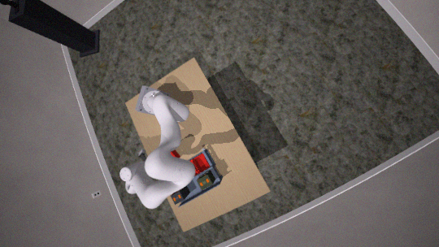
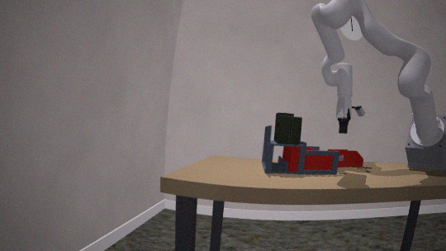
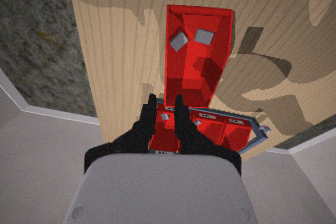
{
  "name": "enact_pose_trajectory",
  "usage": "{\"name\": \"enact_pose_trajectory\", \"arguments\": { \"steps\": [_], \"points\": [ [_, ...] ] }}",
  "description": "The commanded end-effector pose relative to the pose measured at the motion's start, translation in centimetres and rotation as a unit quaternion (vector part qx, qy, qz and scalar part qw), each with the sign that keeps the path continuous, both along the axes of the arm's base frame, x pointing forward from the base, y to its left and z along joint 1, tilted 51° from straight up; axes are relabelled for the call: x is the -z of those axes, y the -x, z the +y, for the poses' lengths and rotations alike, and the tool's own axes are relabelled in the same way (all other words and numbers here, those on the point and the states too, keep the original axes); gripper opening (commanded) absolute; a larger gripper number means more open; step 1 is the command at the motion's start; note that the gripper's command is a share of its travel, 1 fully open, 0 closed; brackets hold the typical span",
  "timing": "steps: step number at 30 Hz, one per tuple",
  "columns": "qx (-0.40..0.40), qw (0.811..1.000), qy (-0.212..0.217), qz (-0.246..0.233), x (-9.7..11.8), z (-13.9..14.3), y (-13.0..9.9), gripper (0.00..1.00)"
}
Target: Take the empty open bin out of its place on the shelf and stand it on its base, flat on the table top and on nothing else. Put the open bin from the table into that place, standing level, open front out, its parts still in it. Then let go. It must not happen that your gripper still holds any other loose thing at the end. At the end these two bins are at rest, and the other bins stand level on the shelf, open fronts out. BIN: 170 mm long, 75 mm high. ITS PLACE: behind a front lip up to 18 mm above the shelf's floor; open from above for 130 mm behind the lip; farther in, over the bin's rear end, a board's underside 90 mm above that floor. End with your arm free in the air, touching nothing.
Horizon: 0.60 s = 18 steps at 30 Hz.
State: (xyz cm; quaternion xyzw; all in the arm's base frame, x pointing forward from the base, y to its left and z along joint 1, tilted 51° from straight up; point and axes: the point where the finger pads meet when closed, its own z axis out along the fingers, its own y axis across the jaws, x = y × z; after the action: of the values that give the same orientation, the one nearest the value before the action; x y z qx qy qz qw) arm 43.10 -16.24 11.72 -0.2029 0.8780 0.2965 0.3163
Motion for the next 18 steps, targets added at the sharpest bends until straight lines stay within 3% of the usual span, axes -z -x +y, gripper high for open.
{"name": "enact_pose_trajectory", "arguments": {
  "steps": [1, 18],
  "points": [
    [0.0, 1.0, 0.0, 0.0, 0.0, 0.0, -0.1, 0.26],
    [0.0, 1.0, 0.0, 0.0, 1.1, 1.1, -0.8, 0.26]
  ]
}}
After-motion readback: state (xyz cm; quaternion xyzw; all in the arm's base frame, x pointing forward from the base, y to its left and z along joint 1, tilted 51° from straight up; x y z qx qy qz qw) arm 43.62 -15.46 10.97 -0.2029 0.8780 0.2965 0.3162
